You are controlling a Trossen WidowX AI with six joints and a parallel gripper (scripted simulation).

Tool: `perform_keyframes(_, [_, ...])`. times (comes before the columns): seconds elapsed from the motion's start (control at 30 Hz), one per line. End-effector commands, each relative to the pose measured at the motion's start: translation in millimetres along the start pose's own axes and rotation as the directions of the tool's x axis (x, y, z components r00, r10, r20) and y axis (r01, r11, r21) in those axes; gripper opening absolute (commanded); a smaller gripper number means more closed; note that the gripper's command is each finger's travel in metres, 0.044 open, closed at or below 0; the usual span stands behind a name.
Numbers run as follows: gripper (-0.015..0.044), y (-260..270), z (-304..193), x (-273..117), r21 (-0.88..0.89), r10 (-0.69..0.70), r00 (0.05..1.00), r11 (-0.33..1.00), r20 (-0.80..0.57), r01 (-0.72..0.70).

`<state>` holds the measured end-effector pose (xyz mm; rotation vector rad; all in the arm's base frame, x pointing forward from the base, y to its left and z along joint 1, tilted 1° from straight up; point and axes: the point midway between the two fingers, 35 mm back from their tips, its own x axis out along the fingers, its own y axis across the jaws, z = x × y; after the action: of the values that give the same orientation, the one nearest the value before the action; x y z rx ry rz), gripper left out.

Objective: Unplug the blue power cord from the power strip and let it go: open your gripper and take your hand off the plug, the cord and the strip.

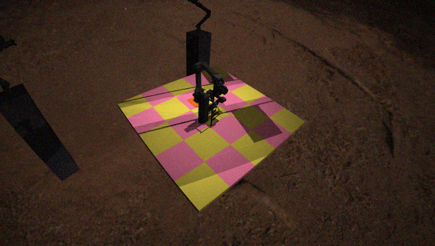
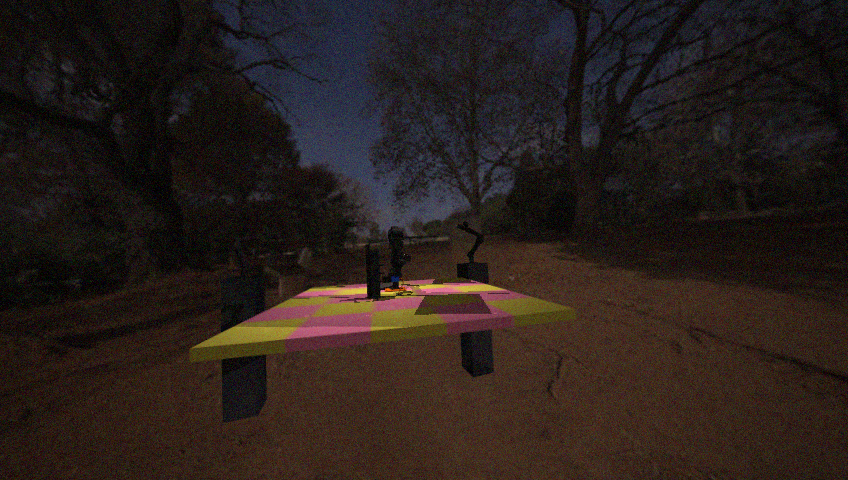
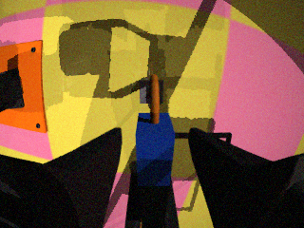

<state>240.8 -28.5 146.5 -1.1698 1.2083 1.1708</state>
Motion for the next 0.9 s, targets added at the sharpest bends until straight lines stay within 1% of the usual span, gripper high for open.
perform_keyframes(0.0, [0.0315, -1, 0, 0, -0.006, -0.005, 1.0, 1.0, 0.004, 0.005])
perform_keyframes(0.17, [0.044, -2, 17, -4, -0.006, -0.006, 1.0, 1.0, 0.006, 0.006])
perform_keyframes(0.33, [0.044, 0, 59, -12, -0.006, -0.006, 1.0, 1.0, 0.01, 0.006])
perform_keyframes(0.87, [0.044, 0, 61, -13, -0.006, -0.006, 1.0, 1.0, 0.01, 0.006])
